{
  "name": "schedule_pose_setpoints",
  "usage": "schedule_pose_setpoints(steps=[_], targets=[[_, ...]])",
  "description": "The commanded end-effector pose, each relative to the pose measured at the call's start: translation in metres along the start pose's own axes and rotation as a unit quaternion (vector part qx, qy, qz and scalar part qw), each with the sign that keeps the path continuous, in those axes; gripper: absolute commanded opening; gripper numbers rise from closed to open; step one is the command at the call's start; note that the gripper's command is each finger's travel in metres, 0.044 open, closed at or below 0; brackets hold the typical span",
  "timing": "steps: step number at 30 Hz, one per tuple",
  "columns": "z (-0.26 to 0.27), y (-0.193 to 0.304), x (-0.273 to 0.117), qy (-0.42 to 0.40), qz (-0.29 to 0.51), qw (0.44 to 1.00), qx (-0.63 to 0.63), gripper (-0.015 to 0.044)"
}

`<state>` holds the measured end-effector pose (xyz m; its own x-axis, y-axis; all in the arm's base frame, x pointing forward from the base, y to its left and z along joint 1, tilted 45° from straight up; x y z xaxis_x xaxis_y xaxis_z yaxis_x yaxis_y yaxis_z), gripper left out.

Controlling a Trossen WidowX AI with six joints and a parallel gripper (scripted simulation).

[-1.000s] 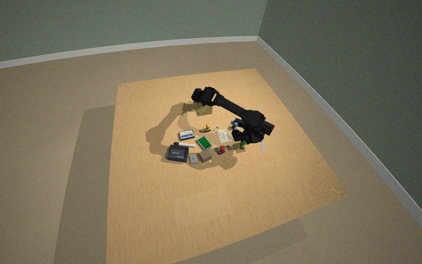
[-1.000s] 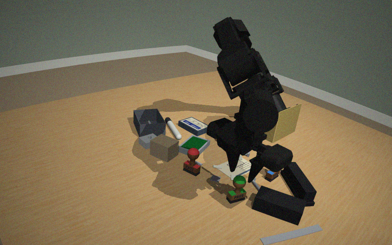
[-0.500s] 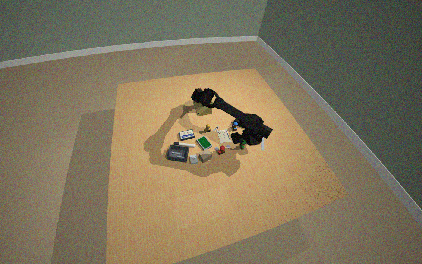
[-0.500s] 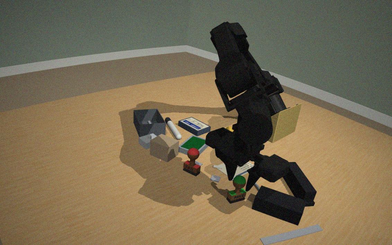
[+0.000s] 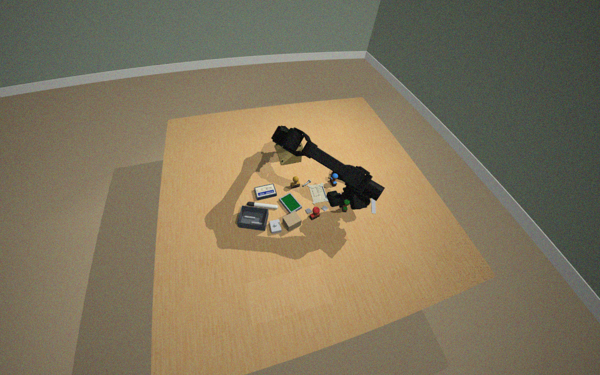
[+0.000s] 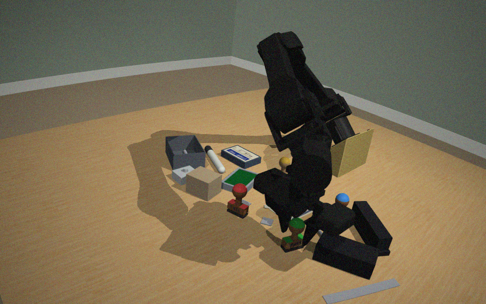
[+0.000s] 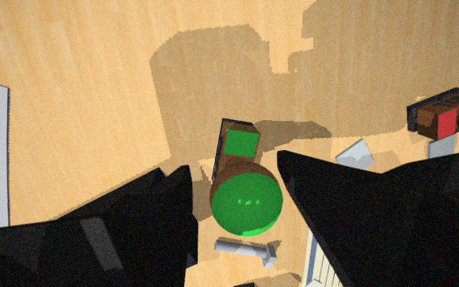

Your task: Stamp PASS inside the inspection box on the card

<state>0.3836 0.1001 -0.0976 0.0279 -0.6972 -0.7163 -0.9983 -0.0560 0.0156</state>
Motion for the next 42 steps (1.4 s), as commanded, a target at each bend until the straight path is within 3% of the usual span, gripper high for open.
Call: schedule_pose_setpoints(steps=[1, 2, 6, 15, 18, 42], targets=[[-0.001, 0.001, 0.003, 0.003, 0.001, 1.0, -0.003, 0.0229], [-0.001, 0.001, 0.003, 0.003, 0.001, 1.0, -0.003, 0.0229], [0.0, 0.0, 0.001, 0.0, 0.0, 1.0, 0.0, 0.0124], [0.0, 0.0, 0.001, 0.0, 0.0, 1.0, 0.0, 0.0064], [0.0, 0.0, 0.0, 0.0, 0.0, 1.0, 0.0, 0.0], [0.001, -0.001, -0.011, -0.001, 0.0, 1.0, 0.0, 0.0]])
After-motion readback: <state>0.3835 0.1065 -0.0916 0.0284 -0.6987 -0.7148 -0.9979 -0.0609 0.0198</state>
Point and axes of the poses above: the point midway between the two fingers, 35 mm back from their tips, its own x axis out along the fingers, its own z axis across the jaws, y = z × x, the point moved 1 cm from there along -x, back along the fingers, and after that the axes turned 4 degrees about -x, right-handed, at the moved point
